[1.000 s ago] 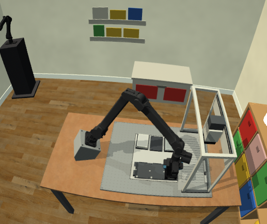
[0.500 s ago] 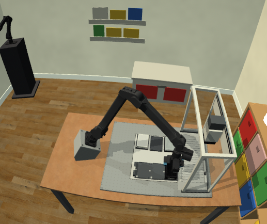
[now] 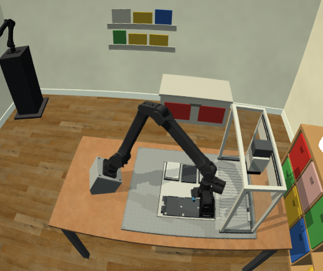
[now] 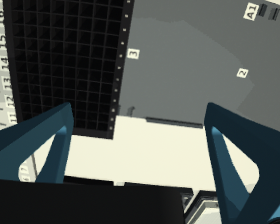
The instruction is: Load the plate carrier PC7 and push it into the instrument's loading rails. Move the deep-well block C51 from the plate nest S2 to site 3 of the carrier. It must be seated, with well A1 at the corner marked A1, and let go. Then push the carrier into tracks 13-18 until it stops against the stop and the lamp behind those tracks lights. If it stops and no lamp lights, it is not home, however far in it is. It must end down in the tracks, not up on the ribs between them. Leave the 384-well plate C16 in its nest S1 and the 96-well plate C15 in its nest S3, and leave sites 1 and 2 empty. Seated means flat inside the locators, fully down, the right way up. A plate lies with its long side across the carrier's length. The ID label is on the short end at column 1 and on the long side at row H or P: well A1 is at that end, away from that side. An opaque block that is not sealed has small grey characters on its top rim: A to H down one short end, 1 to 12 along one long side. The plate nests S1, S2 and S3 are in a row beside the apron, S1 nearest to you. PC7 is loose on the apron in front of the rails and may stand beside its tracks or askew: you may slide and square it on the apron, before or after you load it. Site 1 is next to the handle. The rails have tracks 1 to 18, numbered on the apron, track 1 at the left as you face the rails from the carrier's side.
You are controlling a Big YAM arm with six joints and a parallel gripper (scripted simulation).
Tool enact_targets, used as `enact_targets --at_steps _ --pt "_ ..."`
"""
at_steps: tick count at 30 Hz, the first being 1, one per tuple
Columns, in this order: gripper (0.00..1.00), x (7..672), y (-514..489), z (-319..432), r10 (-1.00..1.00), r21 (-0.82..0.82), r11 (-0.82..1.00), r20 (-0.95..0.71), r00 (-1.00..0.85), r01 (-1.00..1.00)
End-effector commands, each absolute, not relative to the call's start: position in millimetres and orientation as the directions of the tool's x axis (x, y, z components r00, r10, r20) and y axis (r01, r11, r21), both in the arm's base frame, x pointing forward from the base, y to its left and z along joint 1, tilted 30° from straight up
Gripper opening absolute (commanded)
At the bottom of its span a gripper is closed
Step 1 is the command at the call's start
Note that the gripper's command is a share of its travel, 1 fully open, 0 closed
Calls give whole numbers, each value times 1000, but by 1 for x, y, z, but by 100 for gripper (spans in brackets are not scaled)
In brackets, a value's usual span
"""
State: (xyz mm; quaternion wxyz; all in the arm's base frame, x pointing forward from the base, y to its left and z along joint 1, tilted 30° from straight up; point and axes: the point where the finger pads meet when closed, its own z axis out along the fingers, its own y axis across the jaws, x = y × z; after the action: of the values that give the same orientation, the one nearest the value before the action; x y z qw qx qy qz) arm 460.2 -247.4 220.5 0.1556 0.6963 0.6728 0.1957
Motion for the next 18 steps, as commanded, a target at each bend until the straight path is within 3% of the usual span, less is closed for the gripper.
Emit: enact_targets --at_steps 1,18 --pt "80 440 -253 242 991 531 130 -62 -115 837" --pt "80 353 -231 196 807 432 591 -306 -505 681"
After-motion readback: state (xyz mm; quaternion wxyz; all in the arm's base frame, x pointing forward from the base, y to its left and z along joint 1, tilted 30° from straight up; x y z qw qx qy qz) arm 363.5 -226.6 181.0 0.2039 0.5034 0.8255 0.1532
